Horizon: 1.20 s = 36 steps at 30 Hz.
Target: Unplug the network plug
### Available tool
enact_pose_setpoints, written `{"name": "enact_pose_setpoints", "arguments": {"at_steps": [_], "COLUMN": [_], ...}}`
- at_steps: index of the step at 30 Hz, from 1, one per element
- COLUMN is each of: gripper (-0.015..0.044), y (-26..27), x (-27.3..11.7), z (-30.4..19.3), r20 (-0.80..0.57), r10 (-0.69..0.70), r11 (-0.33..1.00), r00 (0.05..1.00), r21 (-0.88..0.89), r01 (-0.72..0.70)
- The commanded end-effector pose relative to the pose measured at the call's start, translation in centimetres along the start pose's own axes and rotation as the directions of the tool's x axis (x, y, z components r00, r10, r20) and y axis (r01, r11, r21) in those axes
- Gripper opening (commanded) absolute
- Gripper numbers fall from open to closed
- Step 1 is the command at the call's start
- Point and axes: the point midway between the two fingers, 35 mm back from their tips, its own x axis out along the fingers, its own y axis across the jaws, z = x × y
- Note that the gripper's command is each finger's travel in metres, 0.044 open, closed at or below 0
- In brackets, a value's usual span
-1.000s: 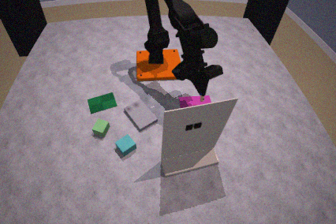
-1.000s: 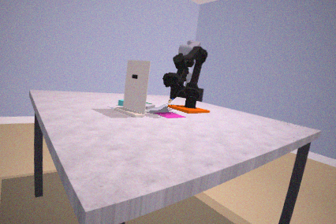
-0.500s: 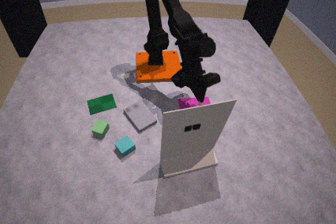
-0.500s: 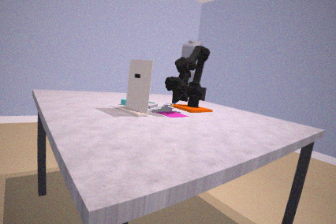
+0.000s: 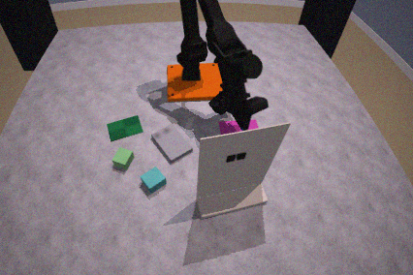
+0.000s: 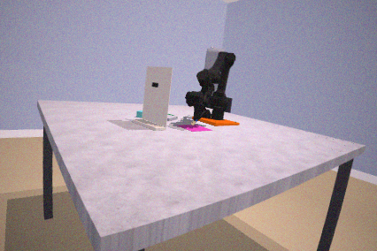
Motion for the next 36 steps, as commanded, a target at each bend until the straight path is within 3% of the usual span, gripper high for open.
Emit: {"name": "enact_pose_setpoints", "arguments": {"at_steps": [1, 31, 36], "gripper": [0.0000, 0.0000, 0.0131], "y": [-0.78, -0.83, -0.83], "x": [0.66, 1.00, 1.00], "z": [0.07, -0.17, -0.17], "r20": [0.004, 0.000, 0.000], "r10": [-0.010, -0.006, -0.006], "r11": [1.000, 1.000, 1.000], "r00": [1.000, 1.000, 1.000], "r21": [0.003, 0.000, 0.000], "r01": [0.010, 0.006, 0.006]}}
